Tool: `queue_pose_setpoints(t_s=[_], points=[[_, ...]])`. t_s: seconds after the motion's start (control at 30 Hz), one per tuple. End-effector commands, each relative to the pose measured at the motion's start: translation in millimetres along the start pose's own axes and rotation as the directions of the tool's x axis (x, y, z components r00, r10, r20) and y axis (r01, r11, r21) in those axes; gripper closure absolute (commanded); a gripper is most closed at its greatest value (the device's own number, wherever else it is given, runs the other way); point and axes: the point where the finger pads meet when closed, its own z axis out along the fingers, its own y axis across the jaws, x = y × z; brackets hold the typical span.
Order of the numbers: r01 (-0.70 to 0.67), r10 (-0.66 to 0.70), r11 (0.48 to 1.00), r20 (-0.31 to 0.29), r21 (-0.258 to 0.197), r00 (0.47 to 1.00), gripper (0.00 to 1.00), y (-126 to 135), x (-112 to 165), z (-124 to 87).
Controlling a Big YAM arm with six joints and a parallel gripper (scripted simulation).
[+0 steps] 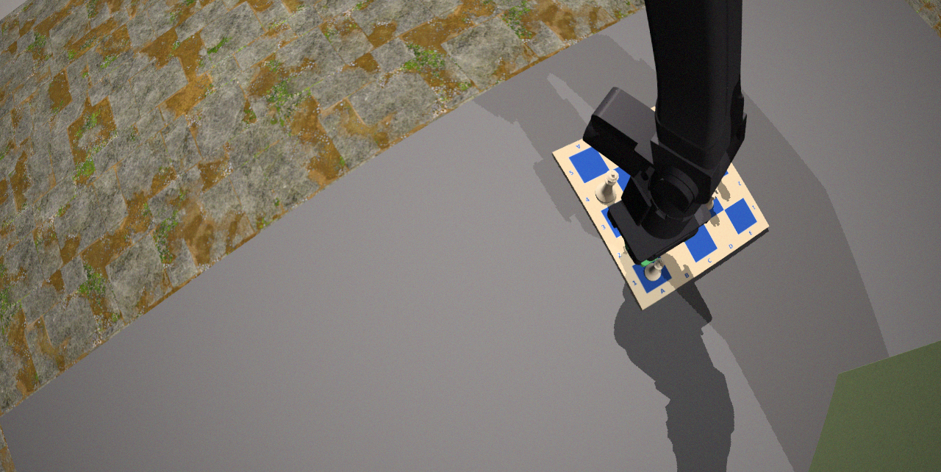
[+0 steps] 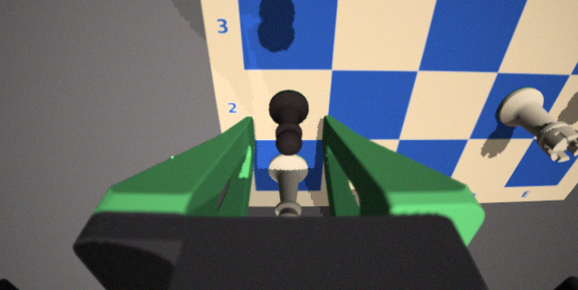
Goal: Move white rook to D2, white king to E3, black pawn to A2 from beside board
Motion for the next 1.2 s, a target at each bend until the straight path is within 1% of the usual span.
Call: queue_pose_setpoints(t_s=[0.0,0.17,0.23,0.3,0.4,0.5,0.57,0.8,0.93,1.0,1.03,1.07,1.17], points=[[0.003,-0.003,1.0,0.002,-0.003,1.0,0.67,4.3,1.5,3.3],[0.003,-0.003,1.0,0.003,-0.003,1.0,0.67,4.7,0.6,1.6],[0.004,-0.004,1.0,0.014,-0.007,1.0,0.67,7.2,-4.7,-9.2],[0.001,-0.001,1.0,0.002,0.001,1.0,0.67,2.6,-0.7,-14.2],[-0.001,0.001,1.0,0.007,0.005,1.0,0.67,-4.1,-4.0,-25.0],[-0.001,0.001,1.0,0.007,0.004,1.0,0.67,-3.9,-3.8,-39.2],[-0.001,0.001,1.0,0.007,0.004,1.0,0.67,-3.9,-3.8,-39.2],[0.0,0.0,1.0,0.009,0.003,1.0,0.67,-3.4,-4.0,-76.4],[0.003,-0.003,1.0,0.01,0.001,1.0,0.67,-1.7,-3.6,-90.9],[0.007,-0.007,1.0,0.008,-0.001,1.0,0.67,0.2,-2.8,-94.9],[0.002,-0.002,1.0,-0.013,0.009,1.0,0.67,-5.1,6.0,-89.9],[-0.001,0.002,1.0,-0.022,0.014,1.0,0.67,-8.0,9.0,-87.3],[-0.001,0.001,1.0,-0.014,0.012,1.0,0.67,-7.5,6.7,-87.7]])
